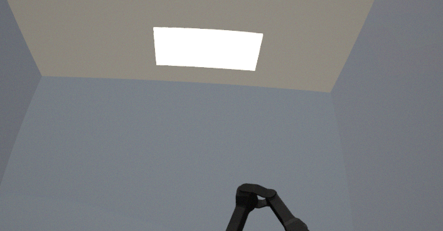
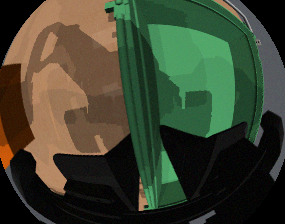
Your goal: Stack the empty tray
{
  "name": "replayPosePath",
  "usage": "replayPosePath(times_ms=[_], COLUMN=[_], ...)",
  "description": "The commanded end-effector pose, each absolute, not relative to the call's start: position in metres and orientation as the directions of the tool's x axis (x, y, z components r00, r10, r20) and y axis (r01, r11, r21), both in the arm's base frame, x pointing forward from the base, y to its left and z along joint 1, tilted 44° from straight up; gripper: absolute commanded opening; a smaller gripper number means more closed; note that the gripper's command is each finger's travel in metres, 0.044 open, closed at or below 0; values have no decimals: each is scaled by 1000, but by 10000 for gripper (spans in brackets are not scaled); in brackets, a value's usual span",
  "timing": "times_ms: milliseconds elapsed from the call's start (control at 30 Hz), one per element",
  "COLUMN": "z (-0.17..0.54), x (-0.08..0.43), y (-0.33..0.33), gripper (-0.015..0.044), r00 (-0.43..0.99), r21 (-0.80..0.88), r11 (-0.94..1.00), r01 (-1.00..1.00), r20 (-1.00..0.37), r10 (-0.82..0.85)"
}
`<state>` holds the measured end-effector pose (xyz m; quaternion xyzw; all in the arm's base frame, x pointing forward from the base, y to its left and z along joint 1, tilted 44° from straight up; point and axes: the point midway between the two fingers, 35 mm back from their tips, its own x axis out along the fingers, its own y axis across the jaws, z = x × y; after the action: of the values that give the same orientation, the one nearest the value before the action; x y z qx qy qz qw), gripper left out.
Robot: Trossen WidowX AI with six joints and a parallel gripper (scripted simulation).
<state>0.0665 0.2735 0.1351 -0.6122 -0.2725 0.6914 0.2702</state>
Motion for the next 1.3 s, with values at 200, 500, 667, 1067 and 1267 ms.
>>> replayPosePath(times_ms=[200, 500, 667, 1067, 1267], z=[132, 149, 168, 189, 193], x=[67, 73, 76, 75, 77], y=[272, 258, 239, 217, 215], gripper=[41, 0, 0, 0, 0], r00=[-103, -102, -102, -101, -101], r21=[-697, -695, -694, -695, -694], r11=[-715, -718, -719, -717, -718], r01=[-49, -47, -46, -47, -46], r20=[-709, -712, -713, -711, -712], r10=[698, 695, 694, 696, 695])
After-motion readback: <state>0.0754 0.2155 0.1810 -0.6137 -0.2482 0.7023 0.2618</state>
